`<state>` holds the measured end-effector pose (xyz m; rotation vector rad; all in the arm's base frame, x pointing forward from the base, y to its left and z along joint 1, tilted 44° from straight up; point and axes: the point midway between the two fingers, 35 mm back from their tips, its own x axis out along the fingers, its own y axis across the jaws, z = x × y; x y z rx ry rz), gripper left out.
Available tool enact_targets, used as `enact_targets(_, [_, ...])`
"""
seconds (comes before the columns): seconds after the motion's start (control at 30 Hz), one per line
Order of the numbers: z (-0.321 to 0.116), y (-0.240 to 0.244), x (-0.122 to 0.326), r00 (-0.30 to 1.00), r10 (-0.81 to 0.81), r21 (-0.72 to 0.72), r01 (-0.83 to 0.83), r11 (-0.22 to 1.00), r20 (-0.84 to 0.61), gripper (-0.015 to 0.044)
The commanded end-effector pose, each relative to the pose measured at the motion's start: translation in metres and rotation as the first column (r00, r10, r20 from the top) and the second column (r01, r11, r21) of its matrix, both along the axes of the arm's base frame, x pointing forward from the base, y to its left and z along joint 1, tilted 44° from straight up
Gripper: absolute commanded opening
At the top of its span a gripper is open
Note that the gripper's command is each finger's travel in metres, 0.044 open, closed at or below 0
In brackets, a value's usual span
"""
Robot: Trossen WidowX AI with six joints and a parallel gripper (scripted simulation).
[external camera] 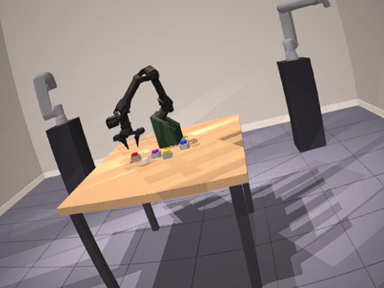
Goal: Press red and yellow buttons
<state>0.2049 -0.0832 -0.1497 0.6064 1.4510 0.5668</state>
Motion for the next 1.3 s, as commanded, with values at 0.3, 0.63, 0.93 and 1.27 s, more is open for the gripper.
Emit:
enact_targets(0.3, [-0.004,0.002,0.003,1.000,-0.012,-0.005,0.012,1.000,0.011,0.0020])
enact_targets(0.63, [-0.008,0.005,0.003,1.000,-0.012,-0.005,0.012,1.000,0.011,0.0020])
enact_targets(0.93, [-0.018,0.016,0.004,1.000,-0.012,-0.005,0.012,1.000,0.011,0.0020])
enact_targets(1.27, [-0.027,0.024,0.004,1.000,-0.012,-0.003,0.012,1.000,0.012,0.0020])
